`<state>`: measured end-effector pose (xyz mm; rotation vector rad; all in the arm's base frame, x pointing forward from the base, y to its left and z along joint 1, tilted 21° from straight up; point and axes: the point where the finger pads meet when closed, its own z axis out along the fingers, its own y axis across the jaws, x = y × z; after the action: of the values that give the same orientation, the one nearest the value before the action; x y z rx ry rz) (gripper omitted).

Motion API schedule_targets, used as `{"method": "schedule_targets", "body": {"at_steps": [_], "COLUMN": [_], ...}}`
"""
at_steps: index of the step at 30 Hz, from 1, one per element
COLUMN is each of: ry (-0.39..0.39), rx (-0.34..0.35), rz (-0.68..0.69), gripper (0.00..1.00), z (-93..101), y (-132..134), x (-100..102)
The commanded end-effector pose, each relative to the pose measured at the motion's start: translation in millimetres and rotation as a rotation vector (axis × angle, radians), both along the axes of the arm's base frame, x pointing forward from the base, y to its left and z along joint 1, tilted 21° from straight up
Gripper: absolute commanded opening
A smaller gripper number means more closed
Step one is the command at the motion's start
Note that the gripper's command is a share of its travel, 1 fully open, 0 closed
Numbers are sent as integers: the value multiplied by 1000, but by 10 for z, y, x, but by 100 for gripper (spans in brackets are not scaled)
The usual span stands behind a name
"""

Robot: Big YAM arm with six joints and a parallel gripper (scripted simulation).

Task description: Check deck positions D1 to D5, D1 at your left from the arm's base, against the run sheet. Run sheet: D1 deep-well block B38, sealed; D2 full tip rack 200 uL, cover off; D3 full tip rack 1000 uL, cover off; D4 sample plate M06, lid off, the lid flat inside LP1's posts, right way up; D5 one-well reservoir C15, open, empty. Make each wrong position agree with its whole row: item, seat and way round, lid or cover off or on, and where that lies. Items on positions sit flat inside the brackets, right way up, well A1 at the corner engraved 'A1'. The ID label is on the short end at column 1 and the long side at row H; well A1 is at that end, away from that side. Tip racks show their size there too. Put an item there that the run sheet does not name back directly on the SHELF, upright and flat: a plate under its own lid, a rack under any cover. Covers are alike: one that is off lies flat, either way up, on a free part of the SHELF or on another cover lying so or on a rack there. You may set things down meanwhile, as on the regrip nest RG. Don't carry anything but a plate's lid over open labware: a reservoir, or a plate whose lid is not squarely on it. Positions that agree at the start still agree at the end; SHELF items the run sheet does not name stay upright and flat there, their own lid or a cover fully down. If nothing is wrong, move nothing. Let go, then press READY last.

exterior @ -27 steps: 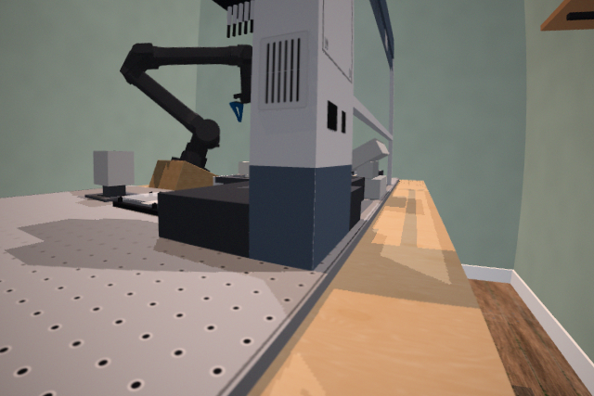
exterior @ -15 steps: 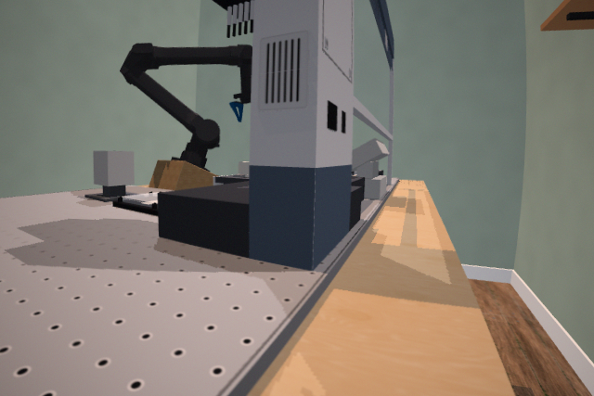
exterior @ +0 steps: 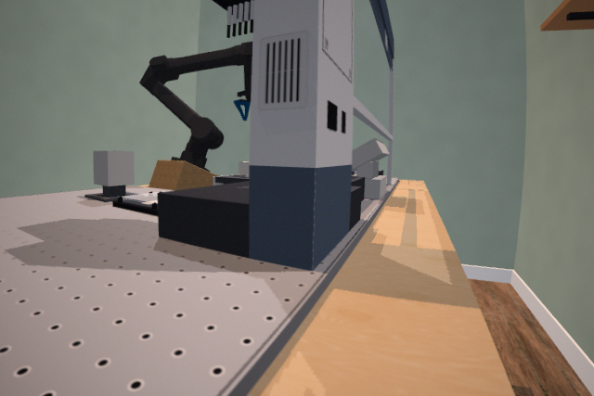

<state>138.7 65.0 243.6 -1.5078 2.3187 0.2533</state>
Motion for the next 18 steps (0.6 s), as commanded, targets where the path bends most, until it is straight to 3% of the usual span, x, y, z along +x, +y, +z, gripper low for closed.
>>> {"method": "schedule_targets", "body": {"at_steps": [1,5,7,8,10,18], "ry": [-47,-40,-40,6,-19,50], "rx": [-4,3,3,10,10,36], "rz": [3,-70,-70,-88,-124,-291], "gripper": [100,100,100,100,100,100], "z": [197,210,210,62,185,115], "y": [-107,-272,-272,-303,-395,-722], "x": [161,347,347,322,458,734]}}
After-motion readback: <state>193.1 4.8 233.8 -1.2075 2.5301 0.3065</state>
